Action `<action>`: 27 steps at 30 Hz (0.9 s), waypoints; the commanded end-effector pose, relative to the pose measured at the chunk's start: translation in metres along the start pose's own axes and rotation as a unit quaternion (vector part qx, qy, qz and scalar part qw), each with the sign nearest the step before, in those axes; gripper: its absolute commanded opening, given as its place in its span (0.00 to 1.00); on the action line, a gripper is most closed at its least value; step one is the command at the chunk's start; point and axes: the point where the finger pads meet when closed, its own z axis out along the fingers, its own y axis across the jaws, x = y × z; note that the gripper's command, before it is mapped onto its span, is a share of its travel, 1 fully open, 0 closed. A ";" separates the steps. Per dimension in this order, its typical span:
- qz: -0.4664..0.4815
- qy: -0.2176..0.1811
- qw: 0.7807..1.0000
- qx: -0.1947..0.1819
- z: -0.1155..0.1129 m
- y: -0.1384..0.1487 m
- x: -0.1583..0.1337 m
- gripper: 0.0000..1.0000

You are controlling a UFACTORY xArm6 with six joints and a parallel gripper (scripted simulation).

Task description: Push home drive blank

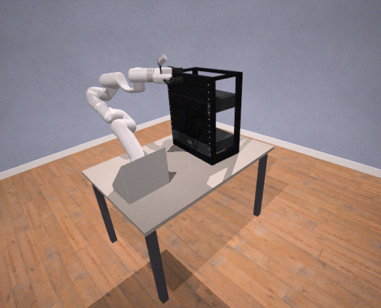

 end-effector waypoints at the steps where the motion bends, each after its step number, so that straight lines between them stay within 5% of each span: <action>1: 0.048 -0.026 0.998 0.034 0.009 -0.013 -0.042 1.00; 8: 0.128 -0.074 0.986 0.077 0.016 -0.031 -0.105 1.00; 13: 0.153 -0.089 0.980 0.089 0.017 -0.036 -0.124 1.00; 27: 0.310 -0.173 0.923 0.149 0.005 -0.060 -0.230 1.00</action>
